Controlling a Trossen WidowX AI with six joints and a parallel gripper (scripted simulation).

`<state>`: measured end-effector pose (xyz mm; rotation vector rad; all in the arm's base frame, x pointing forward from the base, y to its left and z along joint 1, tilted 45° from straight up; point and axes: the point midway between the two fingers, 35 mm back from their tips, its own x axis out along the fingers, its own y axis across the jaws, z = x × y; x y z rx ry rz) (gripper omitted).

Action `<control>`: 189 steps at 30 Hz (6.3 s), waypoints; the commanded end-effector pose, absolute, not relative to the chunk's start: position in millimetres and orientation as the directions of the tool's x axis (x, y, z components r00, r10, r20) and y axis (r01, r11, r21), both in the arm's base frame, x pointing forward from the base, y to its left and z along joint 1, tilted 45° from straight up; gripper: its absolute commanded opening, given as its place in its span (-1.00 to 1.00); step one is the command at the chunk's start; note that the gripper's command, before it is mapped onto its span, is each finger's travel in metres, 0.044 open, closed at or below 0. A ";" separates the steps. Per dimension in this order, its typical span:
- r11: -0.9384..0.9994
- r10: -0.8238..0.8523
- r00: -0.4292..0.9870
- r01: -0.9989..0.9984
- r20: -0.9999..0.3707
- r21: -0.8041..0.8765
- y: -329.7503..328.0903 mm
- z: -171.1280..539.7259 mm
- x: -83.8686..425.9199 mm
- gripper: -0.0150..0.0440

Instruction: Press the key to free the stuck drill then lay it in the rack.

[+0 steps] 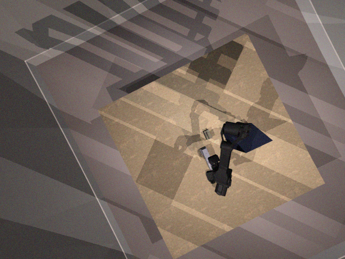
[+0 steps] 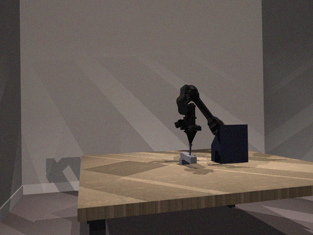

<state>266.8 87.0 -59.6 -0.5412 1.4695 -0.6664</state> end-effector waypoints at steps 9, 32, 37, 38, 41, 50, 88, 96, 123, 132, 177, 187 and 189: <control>0.710 -0.701 -0.024 0.079 -0.713 -0.700 82.2 -64.0 267.8 -0.49; 0.710 -0.701 -0.024 0.079 -0.713 -0.700 76.3 -69.5 267.9 -0.49; 0.710 -0.701 -0.024 0.079 -0.713 -0.700 75.6 -70.2 266.1 -0.49; 0.710 -0.701 -0.024 0.079 -0.713 -0.700 75.4 -70.5 265.8 -0.49; 0.710 -0.701 -0.024 0.079 -0.713 -0.700 74.7 -71.1 265.3 -0.49; 0.710 -0.701 -0.024 0.079 -0.713 -0.700 72.3 -73.5 264.9 -0.49; 0.709 -0.701 -0.024 0.079 -0.713 -0.701 64.2 -81.2 263.7 -0.49; 0.709 -0.701 -0.024 0.079 -0.713 -0.701 64.0 -81.4 263.6 -0.49; 0.709 -0.701 -0.024 0.079 -0.713 -0.701 64.1 -81.1 263.6 -0.49; 0.710 -0.700 -0.024 0.079 -0.713 -0.700 73.1 -73.6 267.3 -0.22; 0.073 -0.708 -0.026 -0.997 -0.705 -0.036 -72.2 12.0 257.7 1.00; 0.073 -0.708 -0.026 -0.997 -0.705 -0.036 -72.2 12.0 257.7 1.00; 0.073 -0.708 -0.026 -0.997 -0.705 -0.036 -72.2 12.0 257.7 1.00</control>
